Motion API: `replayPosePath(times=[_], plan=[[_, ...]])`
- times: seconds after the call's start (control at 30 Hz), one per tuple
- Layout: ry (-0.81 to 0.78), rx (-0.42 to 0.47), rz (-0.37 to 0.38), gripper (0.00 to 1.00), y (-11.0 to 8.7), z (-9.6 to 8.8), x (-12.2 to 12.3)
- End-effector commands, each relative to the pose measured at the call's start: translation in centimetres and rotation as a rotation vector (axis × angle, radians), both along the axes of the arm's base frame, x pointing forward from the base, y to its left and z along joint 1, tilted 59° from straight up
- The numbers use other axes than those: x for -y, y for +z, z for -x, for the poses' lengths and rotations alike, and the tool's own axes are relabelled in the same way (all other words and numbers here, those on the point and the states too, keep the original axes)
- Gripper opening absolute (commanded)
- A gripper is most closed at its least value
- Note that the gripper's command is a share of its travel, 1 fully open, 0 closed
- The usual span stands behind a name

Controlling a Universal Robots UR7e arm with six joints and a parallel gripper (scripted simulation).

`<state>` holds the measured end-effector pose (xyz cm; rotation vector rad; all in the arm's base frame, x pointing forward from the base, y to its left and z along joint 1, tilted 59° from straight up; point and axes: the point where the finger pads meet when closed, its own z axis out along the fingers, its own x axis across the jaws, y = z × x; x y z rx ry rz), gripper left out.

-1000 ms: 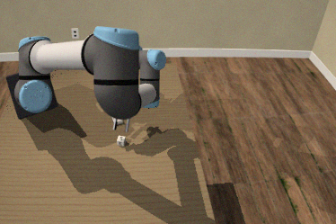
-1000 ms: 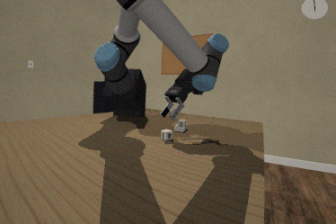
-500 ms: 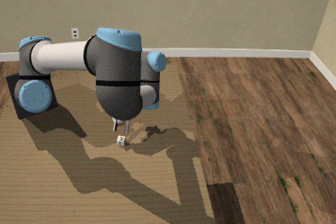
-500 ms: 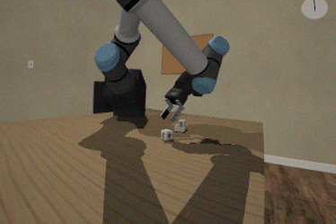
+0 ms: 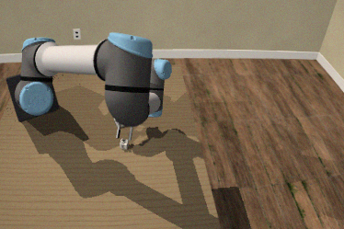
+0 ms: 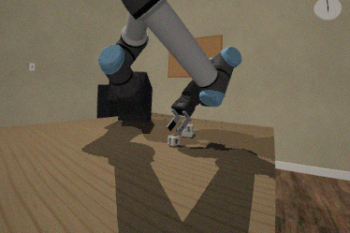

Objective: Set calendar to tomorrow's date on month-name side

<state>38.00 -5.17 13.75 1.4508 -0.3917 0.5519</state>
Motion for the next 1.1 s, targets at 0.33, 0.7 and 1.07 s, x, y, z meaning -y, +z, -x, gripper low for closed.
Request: replayPosePath(times=[0.33,0.7,1.07], plan=[[0.002,0.001,0.003,0.87,-1.2,-1.1,1.7],[0.002,0.001,0.003,0.87,-1.7,-1.5,2.4],[0.002,0.001,0.003,0.87,-1.9,-1.8,2.7]])
